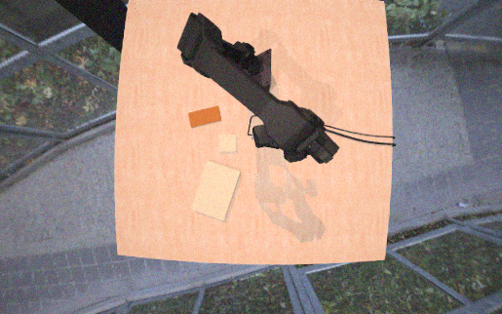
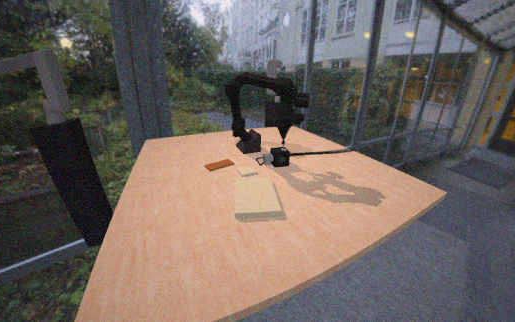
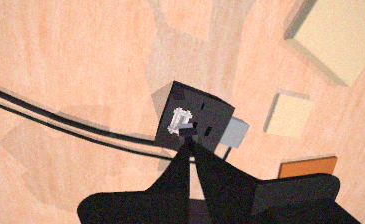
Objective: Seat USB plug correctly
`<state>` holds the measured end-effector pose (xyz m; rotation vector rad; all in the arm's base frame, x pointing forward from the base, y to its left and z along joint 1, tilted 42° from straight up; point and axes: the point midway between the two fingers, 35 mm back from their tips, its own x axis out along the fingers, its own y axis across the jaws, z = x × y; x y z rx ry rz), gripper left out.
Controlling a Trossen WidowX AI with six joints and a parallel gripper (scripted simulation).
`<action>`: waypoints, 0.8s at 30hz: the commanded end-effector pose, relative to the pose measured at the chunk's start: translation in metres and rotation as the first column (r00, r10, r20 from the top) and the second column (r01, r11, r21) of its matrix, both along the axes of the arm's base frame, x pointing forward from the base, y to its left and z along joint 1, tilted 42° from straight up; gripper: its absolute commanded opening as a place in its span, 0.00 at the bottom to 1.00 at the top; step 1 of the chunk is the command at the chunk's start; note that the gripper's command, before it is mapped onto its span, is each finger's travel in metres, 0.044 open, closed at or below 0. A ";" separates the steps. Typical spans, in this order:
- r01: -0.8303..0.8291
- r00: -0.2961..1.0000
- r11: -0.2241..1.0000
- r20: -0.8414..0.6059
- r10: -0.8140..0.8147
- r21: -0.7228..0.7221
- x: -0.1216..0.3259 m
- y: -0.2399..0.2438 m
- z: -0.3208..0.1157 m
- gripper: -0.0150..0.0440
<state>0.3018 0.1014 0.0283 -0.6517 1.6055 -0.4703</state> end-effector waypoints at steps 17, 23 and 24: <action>0.371 0.876 0.928 0.321 -0.361 0.031 0.000 0.000 0.000 0.25; 0.474 0.789 0.878 0.410 -0.456 0.066 0.000 0.000 0.000 0.25; 0.490 0.773 0.869 0.425 -0.471 0.073 0.000 0.000 0.000 0.25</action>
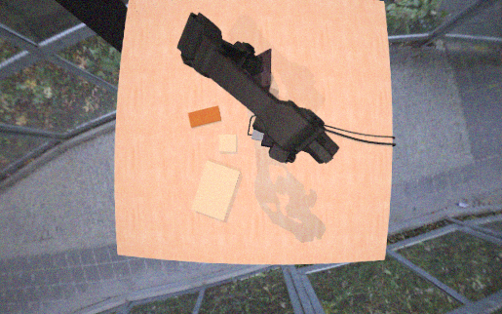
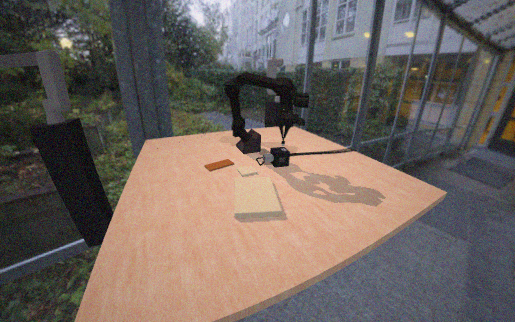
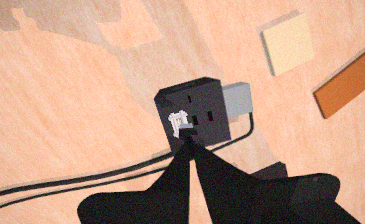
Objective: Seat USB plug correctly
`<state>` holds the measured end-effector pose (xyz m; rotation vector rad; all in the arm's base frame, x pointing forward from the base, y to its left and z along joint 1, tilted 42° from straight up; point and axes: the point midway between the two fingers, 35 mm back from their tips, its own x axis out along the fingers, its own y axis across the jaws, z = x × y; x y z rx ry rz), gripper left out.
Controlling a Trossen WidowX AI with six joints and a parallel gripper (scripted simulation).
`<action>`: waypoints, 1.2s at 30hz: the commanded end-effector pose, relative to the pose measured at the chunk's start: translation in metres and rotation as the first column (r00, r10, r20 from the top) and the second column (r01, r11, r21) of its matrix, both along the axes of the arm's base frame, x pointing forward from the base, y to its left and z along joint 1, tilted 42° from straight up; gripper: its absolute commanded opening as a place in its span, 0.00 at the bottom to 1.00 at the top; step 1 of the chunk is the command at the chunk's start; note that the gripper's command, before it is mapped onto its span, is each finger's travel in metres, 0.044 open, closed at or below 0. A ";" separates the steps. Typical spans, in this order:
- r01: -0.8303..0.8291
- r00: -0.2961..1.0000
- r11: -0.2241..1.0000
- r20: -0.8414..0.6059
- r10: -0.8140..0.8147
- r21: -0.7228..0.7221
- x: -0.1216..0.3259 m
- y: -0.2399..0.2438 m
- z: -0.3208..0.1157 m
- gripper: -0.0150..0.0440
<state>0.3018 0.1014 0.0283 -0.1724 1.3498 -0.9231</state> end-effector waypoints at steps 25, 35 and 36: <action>0.505 0.757 0.860 0.438 -0.485 0.079 0.000 0.000 0.000 0.25; 0.643 0.563 0.748 0.560 -0.608 0.165 0.000 0.000 0.000 0.25; 0.655 0.541 0.735 0.570 -0.618 0.174 0.000 0.000 0.000 0.25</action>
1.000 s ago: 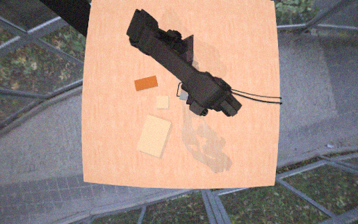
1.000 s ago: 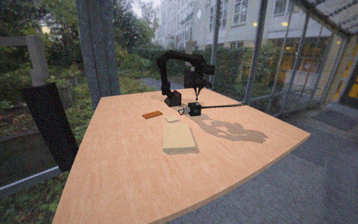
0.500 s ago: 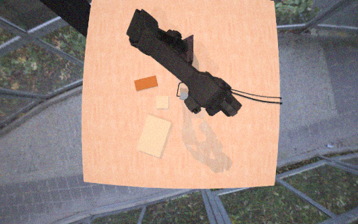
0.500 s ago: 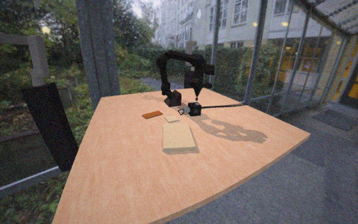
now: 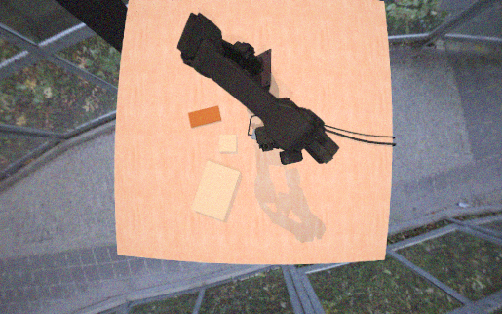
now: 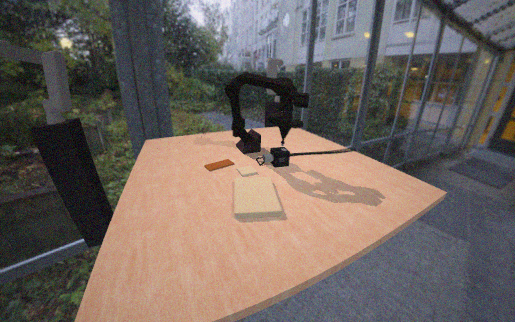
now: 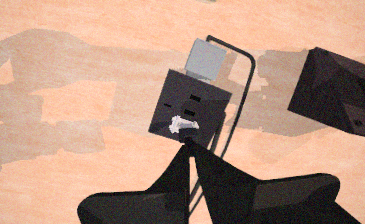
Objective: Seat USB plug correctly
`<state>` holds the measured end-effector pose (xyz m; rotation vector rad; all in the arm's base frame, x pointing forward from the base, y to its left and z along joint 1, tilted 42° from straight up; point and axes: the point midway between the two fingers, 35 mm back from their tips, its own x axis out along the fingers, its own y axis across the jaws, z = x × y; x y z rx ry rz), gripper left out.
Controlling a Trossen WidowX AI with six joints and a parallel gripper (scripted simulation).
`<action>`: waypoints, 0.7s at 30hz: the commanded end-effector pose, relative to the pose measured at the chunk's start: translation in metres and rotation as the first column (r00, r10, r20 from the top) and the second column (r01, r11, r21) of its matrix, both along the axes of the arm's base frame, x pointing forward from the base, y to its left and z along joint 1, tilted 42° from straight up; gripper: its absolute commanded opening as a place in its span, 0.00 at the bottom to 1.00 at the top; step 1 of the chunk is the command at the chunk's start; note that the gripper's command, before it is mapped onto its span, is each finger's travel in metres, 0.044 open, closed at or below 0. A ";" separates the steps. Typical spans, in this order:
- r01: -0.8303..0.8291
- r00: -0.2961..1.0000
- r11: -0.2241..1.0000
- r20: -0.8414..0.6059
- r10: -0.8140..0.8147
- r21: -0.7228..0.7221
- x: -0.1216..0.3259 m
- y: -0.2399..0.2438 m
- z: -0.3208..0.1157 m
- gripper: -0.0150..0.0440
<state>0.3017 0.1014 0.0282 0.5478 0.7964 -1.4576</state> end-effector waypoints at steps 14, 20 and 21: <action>0.270 0.936 0.963 0.233 -0.264 0.009 0.000 0.000 0.000 0.25; 0.270 0.936 0.963 0.233 -0.264 0.009 0.000 0.000 0.000 0.25; 0.270 0.936 0.963 0.233 -0.264 0.009 0.000 0.000 0.000 0.25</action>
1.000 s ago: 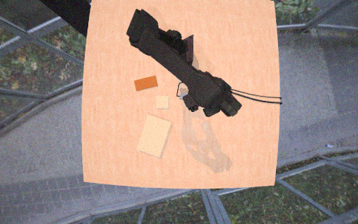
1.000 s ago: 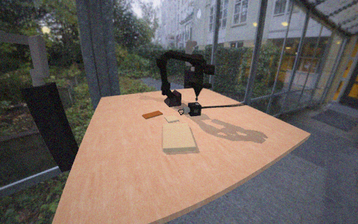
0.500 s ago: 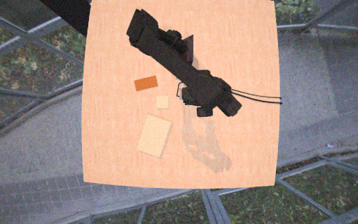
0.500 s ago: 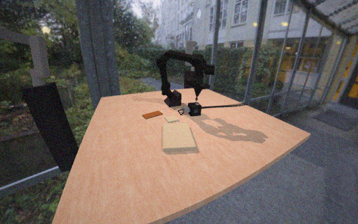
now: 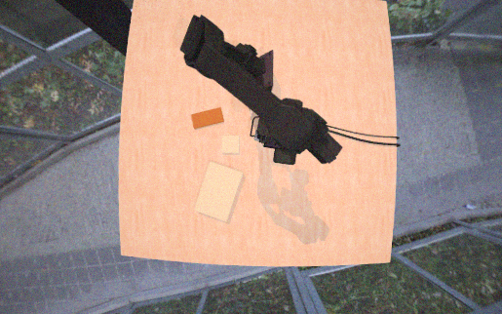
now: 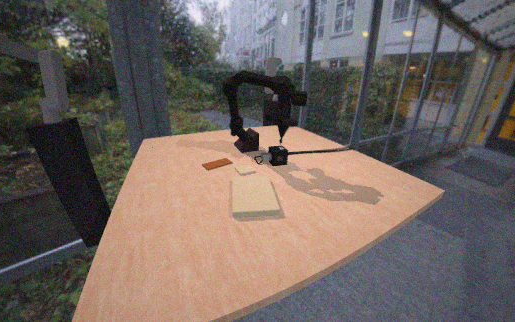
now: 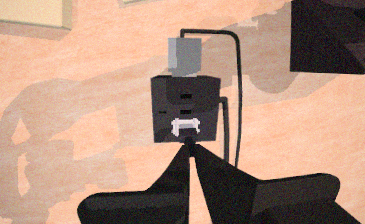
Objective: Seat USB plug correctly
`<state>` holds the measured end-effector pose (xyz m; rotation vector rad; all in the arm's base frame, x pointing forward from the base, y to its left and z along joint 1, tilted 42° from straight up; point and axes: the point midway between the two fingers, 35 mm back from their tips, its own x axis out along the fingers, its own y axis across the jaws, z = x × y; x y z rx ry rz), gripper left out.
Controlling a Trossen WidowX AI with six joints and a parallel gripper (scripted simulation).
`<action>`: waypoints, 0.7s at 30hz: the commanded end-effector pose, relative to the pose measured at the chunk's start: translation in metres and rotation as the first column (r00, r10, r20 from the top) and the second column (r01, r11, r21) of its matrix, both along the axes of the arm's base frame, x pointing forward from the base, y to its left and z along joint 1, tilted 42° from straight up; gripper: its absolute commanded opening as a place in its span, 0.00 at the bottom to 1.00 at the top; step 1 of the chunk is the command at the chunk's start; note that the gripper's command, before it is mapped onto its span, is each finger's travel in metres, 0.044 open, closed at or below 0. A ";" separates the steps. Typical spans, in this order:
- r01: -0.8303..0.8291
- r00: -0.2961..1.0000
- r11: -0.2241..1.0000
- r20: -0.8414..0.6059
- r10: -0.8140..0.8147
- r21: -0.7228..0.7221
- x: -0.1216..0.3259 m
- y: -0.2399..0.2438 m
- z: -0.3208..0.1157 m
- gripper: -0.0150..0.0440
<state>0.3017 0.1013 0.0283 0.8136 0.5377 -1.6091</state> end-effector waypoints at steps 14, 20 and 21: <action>0.003 1.000 1.000 0.004 -0.003 0.005 0.000 0.000 -0.001 0.25; 0.004 1.000 1.000 0.006 -0.004 0.008 0.000 -0.001 -0.002 0.25; 0.004 1.000 1.000 0.006 -0.004 0.009 0.000 -0.001 -0.002 0.25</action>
